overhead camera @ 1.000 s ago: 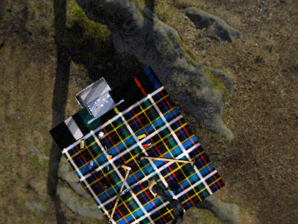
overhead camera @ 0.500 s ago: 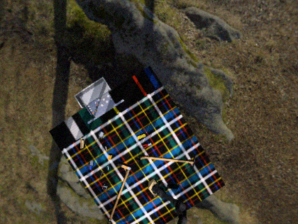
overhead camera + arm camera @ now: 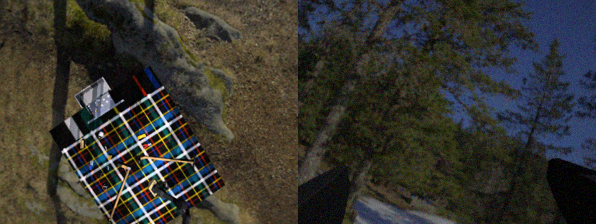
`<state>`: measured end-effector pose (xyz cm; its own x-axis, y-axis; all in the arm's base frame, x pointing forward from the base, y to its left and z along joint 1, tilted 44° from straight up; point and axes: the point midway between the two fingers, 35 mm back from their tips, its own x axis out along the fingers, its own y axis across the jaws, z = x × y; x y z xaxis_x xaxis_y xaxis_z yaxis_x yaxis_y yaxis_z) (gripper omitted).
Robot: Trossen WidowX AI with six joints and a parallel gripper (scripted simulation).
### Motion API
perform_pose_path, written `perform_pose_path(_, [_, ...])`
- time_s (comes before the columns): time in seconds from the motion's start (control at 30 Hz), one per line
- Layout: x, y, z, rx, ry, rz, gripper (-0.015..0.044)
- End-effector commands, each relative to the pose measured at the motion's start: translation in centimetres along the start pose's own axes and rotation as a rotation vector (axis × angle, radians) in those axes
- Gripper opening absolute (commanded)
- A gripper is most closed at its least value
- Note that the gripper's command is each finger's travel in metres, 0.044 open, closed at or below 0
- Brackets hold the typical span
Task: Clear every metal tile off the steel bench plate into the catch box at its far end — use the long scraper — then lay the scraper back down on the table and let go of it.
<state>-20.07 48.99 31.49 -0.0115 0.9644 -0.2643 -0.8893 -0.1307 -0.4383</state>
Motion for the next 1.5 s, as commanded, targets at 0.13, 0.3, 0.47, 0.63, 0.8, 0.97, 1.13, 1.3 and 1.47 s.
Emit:
perform_pose_path(0.13, [-3.1,1.1,5.3,0.008,-0.157,-0.049,0.0440])
perform_pose_path(0.3, [-5.4,1.7,8.2,0.028,-0.245,-0.078,0.0440])
perform_pose_path(0.47, [-7.9,2.2,10.8,0.058,-0.327,-0.106,0.0440])
perform_pose_path(0.63, [-10.6,2.5,13.2,0.097,-0.400,-0.133,0.0440])
perform_pose_path(0.8, [-13.4,2.6,15.1,0.147,-0.464,-0.156,0.0440])
perform_pose_path(0.97, [-16.2,2.5,16.7,0.202,-0.517,-0.176,0.0440])
perform_pose_path(1.13, [-16.6,2.5,16.9,0.209,-0.523,-0.179,0.0414])
perform_pose_path(1.3, [-15.6,2.1,16.4,0.169,-0.499,-0.196,0.0282])
perform_pose_path(1.47, [-14.0,1.5,15.5,0.102,-0.456,-0.223,0.0151])
